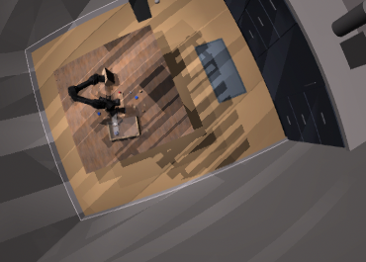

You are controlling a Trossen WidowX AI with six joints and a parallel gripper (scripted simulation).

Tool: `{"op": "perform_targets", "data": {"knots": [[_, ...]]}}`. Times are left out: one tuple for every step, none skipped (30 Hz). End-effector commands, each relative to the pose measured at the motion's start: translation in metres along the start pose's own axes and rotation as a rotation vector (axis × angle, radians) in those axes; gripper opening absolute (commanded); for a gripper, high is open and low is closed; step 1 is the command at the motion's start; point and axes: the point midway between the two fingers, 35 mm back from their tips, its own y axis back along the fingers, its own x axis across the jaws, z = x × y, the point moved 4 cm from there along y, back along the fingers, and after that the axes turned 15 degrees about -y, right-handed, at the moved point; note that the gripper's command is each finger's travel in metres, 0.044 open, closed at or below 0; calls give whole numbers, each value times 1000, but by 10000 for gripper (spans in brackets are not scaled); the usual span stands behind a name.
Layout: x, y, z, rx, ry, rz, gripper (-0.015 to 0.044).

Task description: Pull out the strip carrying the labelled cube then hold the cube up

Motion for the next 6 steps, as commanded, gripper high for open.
{"op": "perform_targets", "data": {"knots": [[0,0,0,3,-4,1,0],[0,0,0,3,-4,1,0],[0,0,0,3,-4,1,0],[0,0,0,3,-4,1,0],[0,0,0,3,-4,1,0],[0,0,0,3,-4,1,0]]}}
